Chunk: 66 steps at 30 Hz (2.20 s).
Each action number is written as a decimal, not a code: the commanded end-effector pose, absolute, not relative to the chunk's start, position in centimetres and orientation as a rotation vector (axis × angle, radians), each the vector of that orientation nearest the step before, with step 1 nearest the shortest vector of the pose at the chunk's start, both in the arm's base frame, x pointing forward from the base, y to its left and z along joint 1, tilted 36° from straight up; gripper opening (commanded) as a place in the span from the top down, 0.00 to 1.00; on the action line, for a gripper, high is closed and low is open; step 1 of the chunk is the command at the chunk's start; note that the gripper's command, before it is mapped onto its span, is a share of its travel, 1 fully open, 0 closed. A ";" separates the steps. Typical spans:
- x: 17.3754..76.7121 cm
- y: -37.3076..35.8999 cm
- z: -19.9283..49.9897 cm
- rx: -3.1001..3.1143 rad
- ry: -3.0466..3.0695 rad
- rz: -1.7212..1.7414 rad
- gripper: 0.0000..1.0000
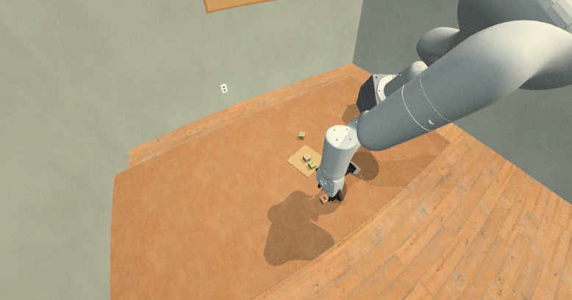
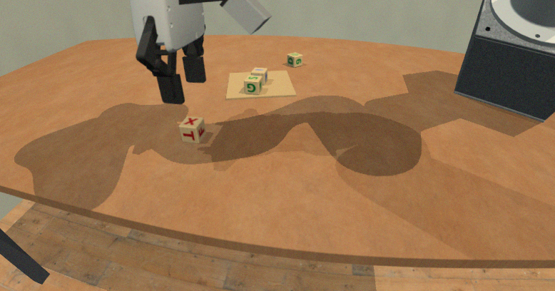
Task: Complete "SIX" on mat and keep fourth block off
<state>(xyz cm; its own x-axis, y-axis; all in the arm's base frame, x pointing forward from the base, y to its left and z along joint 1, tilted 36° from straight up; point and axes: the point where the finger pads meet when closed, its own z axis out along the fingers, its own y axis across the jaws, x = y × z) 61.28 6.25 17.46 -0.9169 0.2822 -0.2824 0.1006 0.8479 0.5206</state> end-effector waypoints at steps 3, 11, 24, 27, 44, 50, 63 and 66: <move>61.7 6.6 16.8 0.287 2.673 0.726 0.31; 62.2 7.2 15.8 0.287 2.673 0.726 0.31; 62.7 7.8 14.7 0.287 2.673 0.726 0.31; 62.8 7.9 14.5 0.287 2.673 0.726 0.31; 62.9 8.0 14.3 0.287 2.673 0.726 0.31; 62.9 8.0 14.3 0.287 2.673 0.726 0.31; 62.9 8.0 14.3 0.287 2.673 0.726 0.31; 62.9 8.0 14.3 0.287 2.673 0.726 0.31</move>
<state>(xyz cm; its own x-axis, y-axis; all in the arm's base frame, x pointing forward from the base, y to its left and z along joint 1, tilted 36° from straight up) 62.86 8.05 14.28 -0.9168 0.2822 -0.2824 0.1006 0.8478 0.5206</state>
